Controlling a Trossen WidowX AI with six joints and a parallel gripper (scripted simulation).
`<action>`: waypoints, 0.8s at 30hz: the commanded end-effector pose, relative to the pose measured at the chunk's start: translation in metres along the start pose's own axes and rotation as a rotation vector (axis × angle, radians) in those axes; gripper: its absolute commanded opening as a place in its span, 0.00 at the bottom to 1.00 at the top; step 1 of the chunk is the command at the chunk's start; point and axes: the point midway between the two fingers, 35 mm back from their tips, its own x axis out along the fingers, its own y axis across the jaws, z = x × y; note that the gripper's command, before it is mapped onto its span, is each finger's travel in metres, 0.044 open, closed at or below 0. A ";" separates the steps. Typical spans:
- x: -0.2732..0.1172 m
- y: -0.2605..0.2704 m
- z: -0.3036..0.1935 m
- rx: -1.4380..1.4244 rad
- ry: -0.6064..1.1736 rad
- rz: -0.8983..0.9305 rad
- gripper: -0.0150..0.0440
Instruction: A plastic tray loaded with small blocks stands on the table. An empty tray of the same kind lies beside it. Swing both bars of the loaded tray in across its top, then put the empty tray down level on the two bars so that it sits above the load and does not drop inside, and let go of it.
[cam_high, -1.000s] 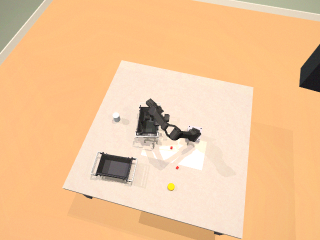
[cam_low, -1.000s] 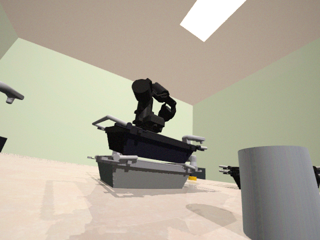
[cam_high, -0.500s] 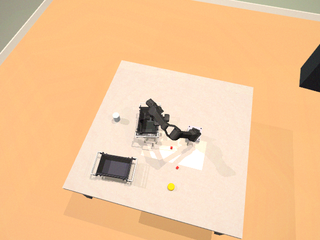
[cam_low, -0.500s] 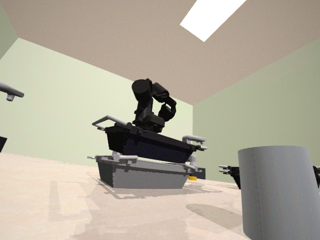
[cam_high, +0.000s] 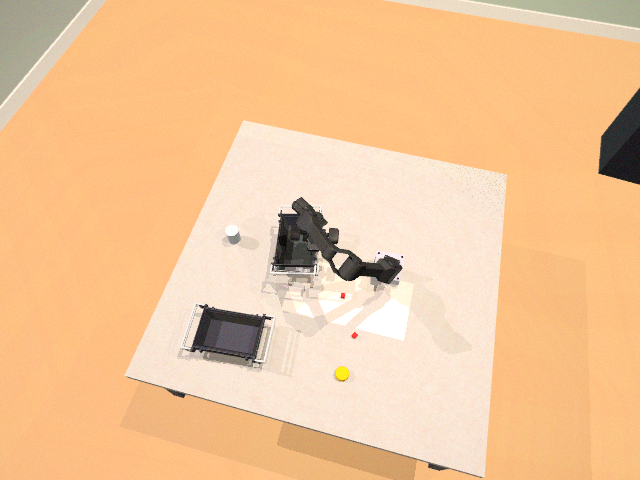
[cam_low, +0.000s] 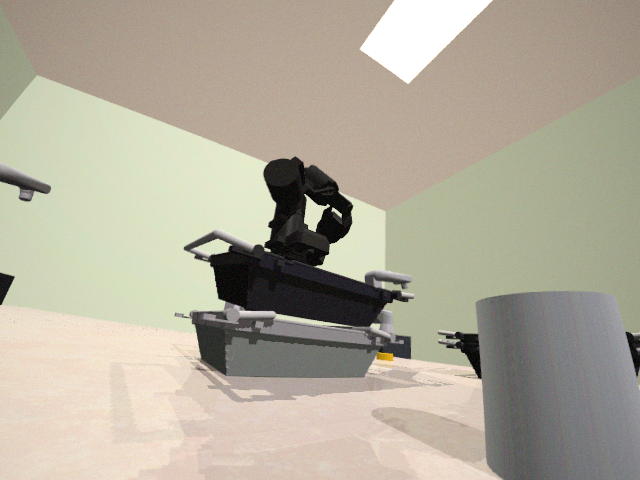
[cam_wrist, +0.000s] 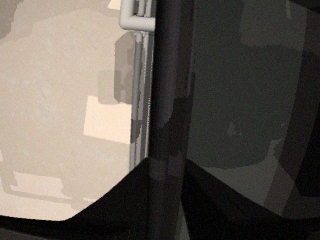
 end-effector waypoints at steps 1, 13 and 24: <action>0.005 0.007 0.000 0.019 0.003 0.034 0.25; 0.005 0.007 0.000 0.019 0.003 0.034 0.25; 0.013 0.009 -0.002 0.019 0.003 0.033 0.25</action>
